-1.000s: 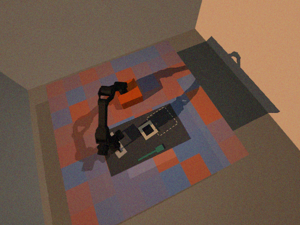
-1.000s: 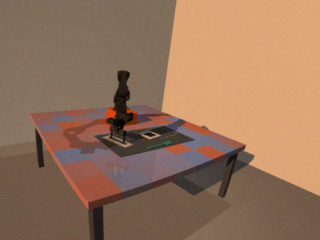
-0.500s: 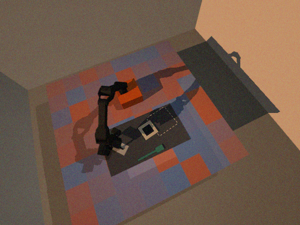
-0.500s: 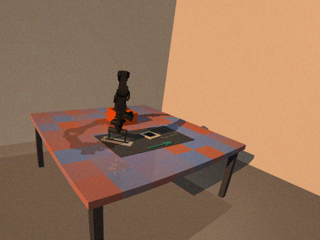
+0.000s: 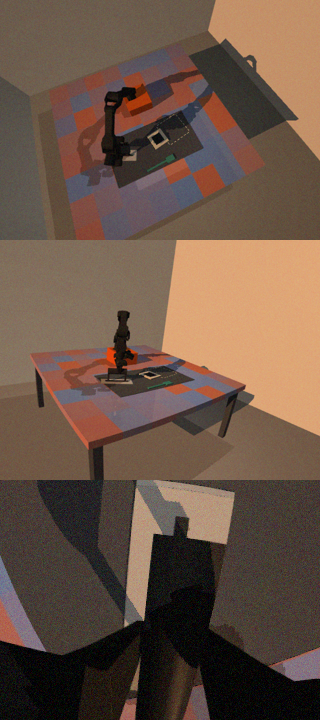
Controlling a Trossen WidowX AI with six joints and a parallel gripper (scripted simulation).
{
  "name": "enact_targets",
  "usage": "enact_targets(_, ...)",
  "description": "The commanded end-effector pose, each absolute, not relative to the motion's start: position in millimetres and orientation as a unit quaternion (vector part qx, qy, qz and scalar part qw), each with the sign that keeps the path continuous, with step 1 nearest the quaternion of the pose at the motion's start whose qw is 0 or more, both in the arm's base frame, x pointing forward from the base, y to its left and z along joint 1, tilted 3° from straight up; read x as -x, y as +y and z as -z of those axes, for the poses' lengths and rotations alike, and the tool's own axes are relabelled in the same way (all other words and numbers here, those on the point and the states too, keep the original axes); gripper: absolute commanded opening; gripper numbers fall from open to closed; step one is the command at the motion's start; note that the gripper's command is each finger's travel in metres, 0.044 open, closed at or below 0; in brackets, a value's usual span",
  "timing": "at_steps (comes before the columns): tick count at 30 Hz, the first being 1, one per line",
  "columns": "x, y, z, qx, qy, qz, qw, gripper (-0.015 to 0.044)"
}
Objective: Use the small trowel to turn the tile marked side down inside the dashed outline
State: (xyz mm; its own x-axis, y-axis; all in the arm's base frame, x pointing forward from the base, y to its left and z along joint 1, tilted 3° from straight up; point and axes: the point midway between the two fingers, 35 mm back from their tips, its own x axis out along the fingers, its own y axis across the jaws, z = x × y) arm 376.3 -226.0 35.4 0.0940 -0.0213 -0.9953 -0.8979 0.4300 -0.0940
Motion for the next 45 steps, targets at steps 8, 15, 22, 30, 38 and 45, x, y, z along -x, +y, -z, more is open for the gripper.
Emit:
enact_targets(8,-376,-226,-35,0.47,0.529,-0.416,0.571,0.013)
enact_targets(15,-376,-226,-35,0.47,0.529,-0.416,0.571,0.0261)
enact_targets(22,-376,-226,-35,0.47,0.529,-0.416,0.571,0.027)
enact_targets(30,-376,-226,-35,0.47,0.529,-0.416,0.571,0.027)
enact_targets(38,-372,-224,-70,0.475,0.526,-0.421,0.567,0.027)
enact_targets(45,-370,-223,-80,0.476,0.525,-0.422,0.566,0.027)
